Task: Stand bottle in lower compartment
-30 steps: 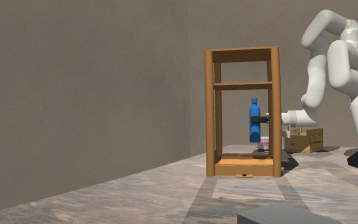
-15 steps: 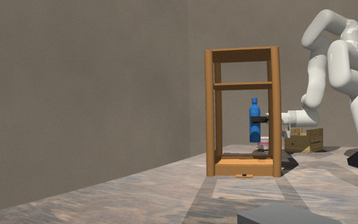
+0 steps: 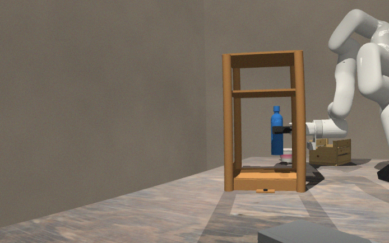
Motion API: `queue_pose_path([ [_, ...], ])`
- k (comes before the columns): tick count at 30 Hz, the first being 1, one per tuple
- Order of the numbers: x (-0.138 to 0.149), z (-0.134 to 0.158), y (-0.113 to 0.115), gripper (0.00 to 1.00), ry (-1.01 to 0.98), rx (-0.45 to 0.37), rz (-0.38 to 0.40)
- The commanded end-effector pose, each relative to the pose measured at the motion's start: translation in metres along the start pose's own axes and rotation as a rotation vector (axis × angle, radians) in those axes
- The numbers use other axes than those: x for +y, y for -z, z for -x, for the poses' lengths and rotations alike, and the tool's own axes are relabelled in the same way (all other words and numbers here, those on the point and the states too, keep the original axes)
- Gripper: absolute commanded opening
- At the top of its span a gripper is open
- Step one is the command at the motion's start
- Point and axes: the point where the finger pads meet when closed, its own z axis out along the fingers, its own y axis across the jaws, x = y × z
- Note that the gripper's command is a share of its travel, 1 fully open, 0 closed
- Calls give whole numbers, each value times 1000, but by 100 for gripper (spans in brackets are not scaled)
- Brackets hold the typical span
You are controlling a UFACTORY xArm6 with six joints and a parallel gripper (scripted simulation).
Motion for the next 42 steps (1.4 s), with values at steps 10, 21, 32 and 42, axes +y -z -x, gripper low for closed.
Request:
queue_pose_path([
  [10, 31, 1, -1, 0, 2, -2, -1],
  [21, 65, 1, -1, 0, 2, -2, -1],
  [32, 87, 1, -1, 0, 2, -2, -1],
  [42, 101, 1, -1, 0, 2, -2, -1],
])
